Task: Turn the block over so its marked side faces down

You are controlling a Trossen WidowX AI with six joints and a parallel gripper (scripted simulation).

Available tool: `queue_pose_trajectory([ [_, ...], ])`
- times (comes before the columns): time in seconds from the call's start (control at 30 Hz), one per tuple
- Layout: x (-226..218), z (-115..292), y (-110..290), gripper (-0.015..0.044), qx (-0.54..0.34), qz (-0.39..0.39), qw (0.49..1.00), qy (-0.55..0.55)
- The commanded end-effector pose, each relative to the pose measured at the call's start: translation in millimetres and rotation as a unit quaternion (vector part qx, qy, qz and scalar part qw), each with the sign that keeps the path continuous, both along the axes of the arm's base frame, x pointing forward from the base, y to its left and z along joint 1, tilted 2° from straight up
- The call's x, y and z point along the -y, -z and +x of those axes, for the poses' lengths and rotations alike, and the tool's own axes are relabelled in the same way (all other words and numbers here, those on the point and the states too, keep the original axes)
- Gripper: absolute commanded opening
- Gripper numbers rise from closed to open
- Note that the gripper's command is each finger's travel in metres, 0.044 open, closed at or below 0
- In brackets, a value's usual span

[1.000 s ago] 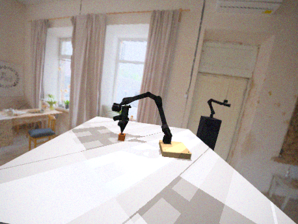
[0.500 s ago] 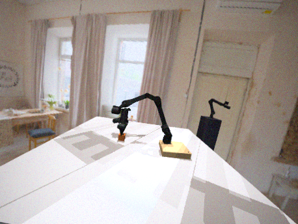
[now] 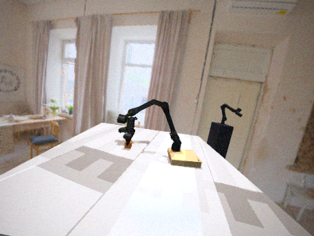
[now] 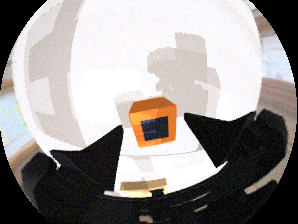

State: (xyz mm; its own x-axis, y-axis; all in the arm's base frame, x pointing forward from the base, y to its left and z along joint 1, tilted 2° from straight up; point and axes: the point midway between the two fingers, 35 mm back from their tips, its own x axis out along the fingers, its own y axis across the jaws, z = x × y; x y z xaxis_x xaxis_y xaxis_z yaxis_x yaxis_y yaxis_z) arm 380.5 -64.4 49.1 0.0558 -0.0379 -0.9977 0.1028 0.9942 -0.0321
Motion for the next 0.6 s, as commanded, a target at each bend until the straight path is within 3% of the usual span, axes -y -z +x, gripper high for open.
queue_pose_trajectory([
  [0.0,-0.1,-0.1,3.8,0.0387,0.000,0.001,1.000,-0.002],
  [0.2,-0.1,-0.1,3.8,0.0230,0.000,0.001,1.000,-0.002],
  [0.57,-0.1,-0.1,3.8,0.0157,0.000,0.001,1.000,-0.002],
])
